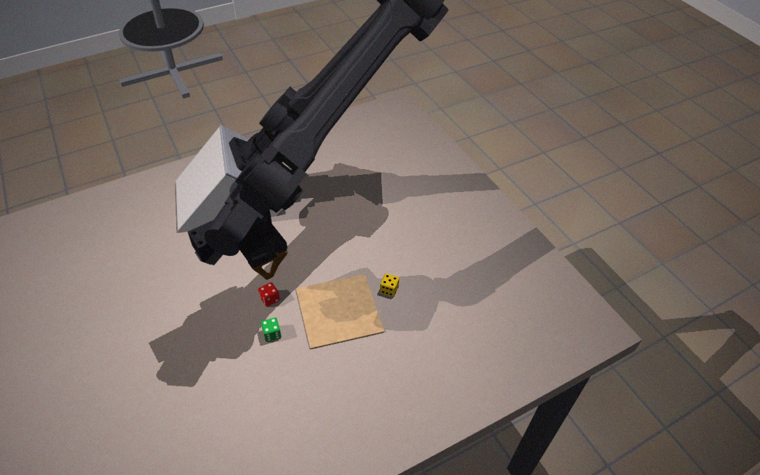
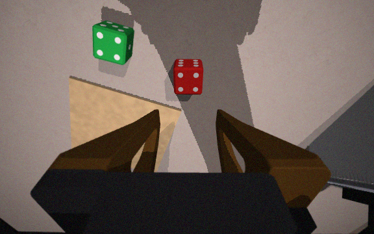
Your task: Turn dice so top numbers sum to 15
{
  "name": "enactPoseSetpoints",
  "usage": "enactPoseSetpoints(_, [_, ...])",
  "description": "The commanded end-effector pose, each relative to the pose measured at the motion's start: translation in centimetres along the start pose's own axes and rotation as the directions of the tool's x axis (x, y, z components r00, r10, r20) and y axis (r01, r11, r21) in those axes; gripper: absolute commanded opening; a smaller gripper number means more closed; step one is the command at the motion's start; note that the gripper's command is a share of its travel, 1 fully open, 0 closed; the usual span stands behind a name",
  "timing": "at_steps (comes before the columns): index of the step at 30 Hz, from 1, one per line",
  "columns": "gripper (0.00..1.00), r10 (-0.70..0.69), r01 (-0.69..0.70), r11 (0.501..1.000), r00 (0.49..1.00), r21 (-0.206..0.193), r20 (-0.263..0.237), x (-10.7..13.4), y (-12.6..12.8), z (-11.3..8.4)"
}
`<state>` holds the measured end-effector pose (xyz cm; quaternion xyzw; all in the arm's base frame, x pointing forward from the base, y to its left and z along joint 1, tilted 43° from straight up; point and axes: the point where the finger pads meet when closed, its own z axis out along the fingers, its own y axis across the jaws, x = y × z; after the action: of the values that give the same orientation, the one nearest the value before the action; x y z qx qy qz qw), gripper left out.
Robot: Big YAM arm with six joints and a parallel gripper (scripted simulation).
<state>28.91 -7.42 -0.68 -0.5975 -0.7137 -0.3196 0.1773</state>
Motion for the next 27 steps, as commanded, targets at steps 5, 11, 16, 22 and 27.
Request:
enactPoseSetpoints(5, [0.45,0.001,-0.001,1.000,1.000,-0.010,0.013,-0.3,0.9,-0.6])
enactPoseSetpoints(11, [0.45,0.001,-0.001,1.000,1.000,-0.010,0.013,-0.3,0.9,-0.6])
enactPoseSetpoints(16, [0.45,0.001,-0.001,1.000,1.000,-0.010,0.013,-0.3,0.9,-0.6])
enactPoseSetpoints(22, [0.45,-0.004,0.005,1.000,1.000,-0.006,0.011,-0.2,0.7,-0.1])
enactPoseSetpoints(27, [0.45,0.001,-0.001,1.000,1.000,0.001,0.002,-0.1,0.3,0.6])
